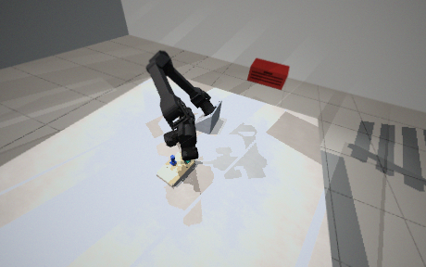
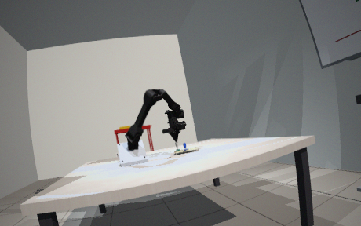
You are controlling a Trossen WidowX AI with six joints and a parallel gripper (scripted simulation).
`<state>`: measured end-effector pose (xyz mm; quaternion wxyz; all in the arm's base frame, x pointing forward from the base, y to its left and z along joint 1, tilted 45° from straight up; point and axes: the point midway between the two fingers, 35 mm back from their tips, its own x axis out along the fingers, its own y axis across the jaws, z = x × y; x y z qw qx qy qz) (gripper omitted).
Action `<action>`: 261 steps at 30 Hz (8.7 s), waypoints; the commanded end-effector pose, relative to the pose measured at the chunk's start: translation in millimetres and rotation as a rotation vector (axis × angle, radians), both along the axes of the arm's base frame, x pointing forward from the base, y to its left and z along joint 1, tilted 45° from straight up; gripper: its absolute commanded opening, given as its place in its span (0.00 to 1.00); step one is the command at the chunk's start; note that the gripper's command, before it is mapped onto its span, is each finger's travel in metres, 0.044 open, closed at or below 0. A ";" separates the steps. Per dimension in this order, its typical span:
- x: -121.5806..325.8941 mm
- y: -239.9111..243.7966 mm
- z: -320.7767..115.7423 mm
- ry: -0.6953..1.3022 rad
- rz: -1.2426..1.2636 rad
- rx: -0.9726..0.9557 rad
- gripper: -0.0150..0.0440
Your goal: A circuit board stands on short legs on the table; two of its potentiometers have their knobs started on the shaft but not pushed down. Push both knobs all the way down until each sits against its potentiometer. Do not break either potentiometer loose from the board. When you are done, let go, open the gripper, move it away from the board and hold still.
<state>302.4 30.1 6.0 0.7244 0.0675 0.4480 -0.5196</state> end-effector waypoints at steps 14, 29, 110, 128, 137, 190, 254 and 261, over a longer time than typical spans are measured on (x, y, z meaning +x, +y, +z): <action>-1.3 -2.5 -0.7 0.008 0.001 -0.007 0.25; -1.2 -5.2 -3.5 0.007 0.001 -0.007 0.25; 0.0 -20.6 -18.9 0.007 0.001 -0.008 0.25; 0.0 -21.2 -19.5 0.007 0.001 -0.008 0.25; 0.1 -21.7 -20.0 0.007 0.001 -0.008 0.25; 0.2 -23.7 -22.0 0.007 0.001 -0.008 0.25; 17.3 -0.5 14.8 0.371 0.456 -0.027 0.25; 19.4 -1.8 19.1 0.542 0.629 -0.048 0.25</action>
